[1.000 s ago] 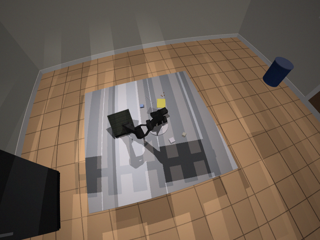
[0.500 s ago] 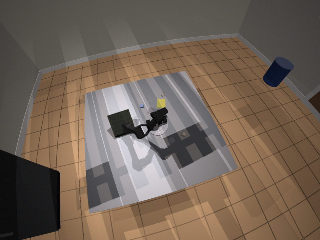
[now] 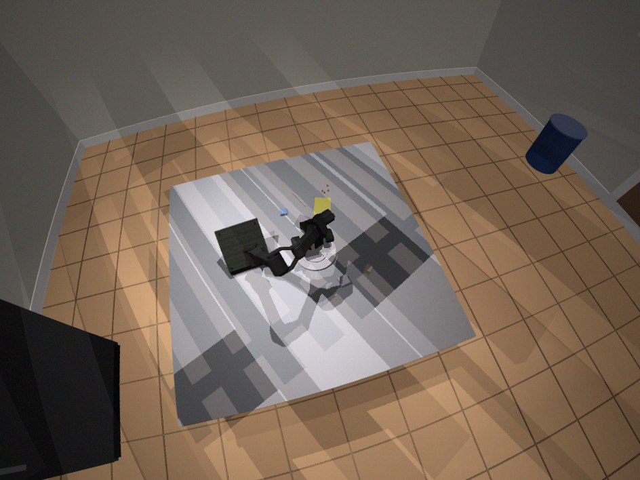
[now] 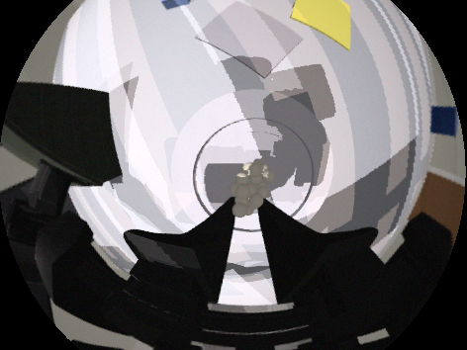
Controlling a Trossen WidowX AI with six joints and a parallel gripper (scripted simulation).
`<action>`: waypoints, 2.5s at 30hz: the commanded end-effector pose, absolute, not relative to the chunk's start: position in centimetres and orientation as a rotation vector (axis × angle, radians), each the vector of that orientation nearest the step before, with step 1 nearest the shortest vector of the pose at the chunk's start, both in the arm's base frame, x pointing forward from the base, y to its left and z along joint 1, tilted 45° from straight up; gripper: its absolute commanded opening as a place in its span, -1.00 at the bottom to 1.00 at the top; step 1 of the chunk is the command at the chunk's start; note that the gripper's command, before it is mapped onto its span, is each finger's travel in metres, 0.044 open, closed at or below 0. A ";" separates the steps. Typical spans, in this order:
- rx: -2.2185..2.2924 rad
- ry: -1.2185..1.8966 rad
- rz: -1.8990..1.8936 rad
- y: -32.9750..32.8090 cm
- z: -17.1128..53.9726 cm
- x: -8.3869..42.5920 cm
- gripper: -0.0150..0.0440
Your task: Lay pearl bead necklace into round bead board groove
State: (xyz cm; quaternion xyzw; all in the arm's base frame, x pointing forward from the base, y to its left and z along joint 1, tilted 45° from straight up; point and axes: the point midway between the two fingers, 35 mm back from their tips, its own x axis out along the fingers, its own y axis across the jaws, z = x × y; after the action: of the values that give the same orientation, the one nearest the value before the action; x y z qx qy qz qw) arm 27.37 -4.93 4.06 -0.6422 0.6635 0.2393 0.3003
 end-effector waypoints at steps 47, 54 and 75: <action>-1.696 1.741 0.621 -6.5 2.8 26.2 -0.31; -1.696 1.741 0.621 -6.5 2.8 26.2 0.31; -1.701 1.750 0.629 -4.2 4.9 25.9 1.00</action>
State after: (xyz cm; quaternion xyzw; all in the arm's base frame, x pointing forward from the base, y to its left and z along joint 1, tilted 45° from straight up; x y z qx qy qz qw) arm 25.78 -4.66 4.54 -0.6427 0.6637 0.2393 0.2987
